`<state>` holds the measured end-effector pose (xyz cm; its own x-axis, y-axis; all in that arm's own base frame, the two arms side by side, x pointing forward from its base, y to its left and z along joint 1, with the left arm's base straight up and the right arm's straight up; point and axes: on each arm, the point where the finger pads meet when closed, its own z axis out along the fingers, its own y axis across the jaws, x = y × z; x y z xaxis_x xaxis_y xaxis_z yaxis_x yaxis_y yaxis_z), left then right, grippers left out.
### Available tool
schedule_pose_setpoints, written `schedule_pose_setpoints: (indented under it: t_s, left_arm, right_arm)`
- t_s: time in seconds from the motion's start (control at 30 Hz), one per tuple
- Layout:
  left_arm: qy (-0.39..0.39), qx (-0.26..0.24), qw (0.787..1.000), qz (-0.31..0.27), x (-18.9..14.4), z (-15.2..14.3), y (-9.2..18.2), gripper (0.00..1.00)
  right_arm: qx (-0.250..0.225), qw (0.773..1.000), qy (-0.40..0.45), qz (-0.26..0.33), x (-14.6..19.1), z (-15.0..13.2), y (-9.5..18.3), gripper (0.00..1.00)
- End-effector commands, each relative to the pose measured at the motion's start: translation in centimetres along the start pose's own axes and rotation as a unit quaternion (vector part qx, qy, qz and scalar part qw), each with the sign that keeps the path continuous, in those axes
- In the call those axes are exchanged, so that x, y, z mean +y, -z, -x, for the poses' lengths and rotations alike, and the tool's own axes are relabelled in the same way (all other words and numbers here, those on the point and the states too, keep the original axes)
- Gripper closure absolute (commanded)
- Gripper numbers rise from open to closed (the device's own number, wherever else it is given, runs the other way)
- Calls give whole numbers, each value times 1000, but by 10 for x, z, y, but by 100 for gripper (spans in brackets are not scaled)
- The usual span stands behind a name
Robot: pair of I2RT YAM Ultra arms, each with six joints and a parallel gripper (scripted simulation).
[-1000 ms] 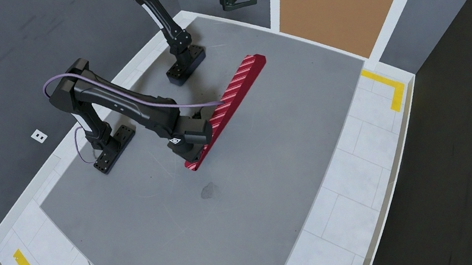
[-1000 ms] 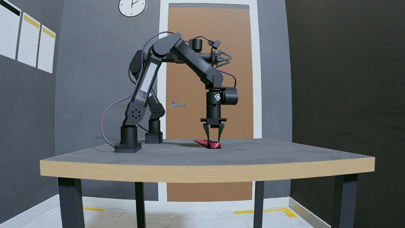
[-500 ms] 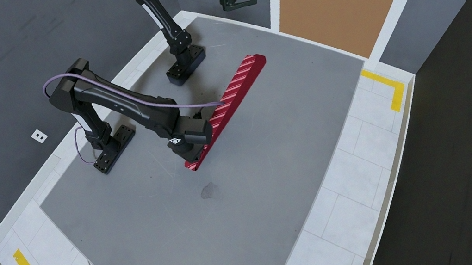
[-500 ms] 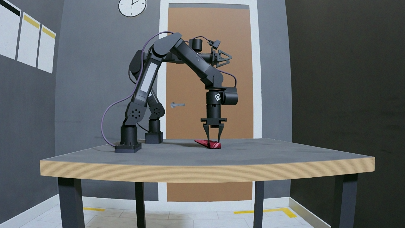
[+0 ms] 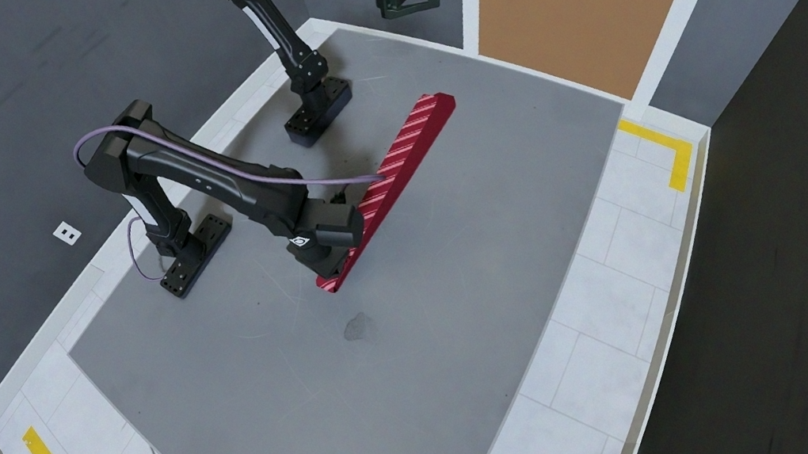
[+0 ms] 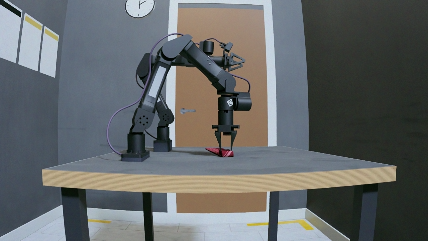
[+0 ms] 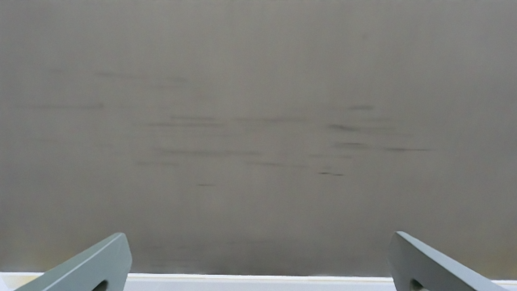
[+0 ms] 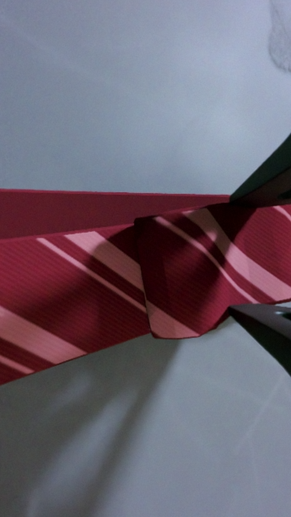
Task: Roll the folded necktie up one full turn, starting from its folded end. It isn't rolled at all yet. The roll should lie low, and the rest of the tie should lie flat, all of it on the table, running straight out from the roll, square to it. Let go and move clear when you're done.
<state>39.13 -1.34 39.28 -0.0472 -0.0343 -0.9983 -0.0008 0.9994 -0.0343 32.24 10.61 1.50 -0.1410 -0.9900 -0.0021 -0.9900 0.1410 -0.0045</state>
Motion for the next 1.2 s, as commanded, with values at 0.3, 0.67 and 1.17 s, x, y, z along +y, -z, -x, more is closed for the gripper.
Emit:
schedule_pose_setpoints:
  t_s: [0.3,0.67,1.17]
  left_arm:
    - [6,-24,1000,-5,-1,21,2,0]
    - [6,-24,1000,-5,-1,21,2,0]
    - [6,-24,1000,-5,-1,21,2,0]
  right_arm:
    - [-7,1000,-10,2,1,2,-3,62]
    - [-7,1000,-16,2,1,2,-3,62]
    - [-7,1000,-22,2,1,2,-3,62]
